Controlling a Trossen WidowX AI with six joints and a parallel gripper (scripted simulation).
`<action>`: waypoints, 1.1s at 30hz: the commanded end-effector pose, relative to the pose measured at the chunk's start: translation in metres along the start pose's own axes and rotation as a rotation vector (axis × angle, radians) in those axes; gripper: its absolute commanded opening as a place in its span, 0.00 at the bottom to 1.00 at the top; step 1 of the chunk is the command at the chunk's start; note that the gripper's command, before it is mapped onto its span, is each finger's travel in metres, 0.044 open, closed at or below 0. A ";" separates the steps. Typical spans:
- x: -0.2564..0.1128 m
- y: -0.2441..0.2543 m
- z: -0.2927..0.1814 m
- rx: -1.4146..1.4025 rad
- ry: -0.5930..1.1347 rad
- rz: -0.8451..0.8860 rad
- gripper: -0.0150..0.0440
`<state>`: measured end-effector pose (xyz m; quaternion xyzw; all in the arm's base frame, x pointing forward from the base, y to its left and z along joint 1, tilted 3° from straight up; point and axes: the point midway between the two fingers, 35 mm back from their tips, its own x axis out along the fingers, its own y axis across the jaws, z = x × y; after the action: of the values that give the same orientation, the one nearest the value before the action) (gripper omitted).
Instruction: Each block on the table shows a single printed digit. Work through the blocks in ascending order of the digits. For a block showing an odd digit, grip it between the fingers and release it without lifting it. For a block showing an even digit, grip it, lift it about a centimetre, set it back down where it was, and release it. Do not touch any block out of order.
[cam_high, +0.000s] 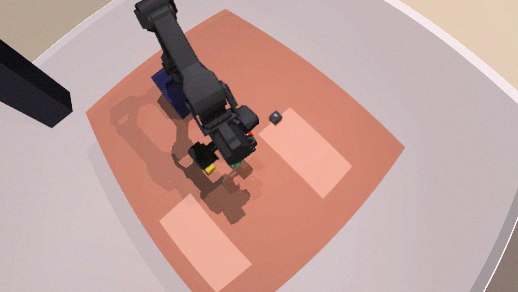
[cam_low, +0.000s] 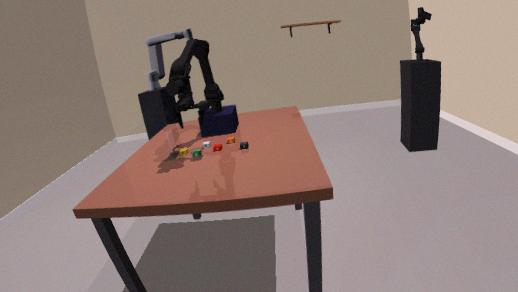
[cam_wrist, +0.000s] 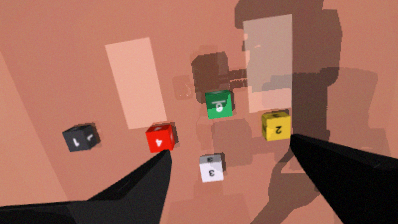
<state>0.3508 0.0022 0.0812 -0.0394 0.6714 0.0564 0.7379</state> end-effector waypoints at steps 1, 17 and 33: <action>0.002 0.000 -0.001 -0.004 0.009 0.005 0.93; 0.002 -0.079 -0.044 -0.005 0.013 -0.003 0.93; 0.002 -0.079 -0.044 -0.005 0.013 -0.003 0.93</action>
<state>0.3181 -0.0823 0.0728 -0.0419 0.6777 0.0540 0.7322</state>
